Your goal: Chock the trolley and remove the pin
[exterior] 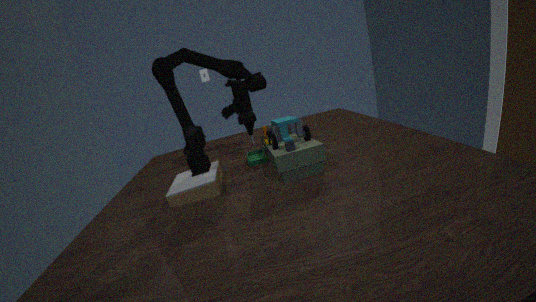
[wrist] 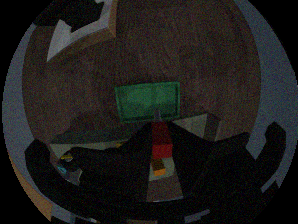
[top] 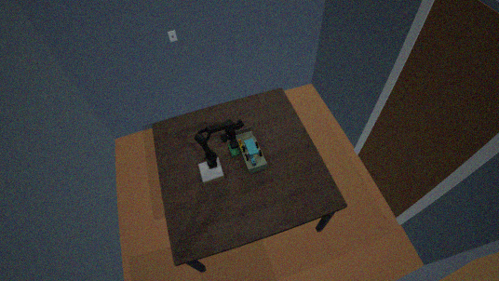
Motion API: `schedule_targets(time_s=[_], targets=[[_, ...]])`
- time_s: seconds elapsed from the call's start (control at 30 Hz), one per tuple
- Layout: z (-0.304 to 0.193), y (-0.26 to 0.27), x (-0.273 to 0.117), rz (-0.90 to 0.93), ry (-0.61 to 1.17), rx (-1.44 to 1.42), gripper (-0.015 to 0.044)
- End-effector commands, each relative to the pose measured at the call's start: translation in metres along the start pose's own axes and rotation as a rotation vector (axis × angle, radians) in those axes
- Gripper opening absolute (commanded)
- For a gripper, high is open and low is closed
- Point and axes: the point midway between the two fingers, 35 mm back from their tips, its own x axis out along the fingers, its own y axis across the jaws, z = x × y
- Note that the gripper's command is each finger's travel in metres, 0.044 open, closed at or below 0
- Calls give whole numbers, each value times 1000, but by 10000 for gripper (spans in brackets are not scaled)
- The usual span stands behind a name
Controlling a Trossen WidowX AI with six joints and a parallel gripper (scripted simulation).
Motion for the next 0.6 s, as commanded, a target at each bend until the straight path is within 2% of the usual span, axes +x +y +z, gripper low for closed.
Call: schedule_targets(time_s=[0.0,0.43,0.57], targets=[[0,-2,10,-63,0,-2,0],[1,-21,53,-99,0,-4,0],[1,-22,55,-99,0,-4,0]])
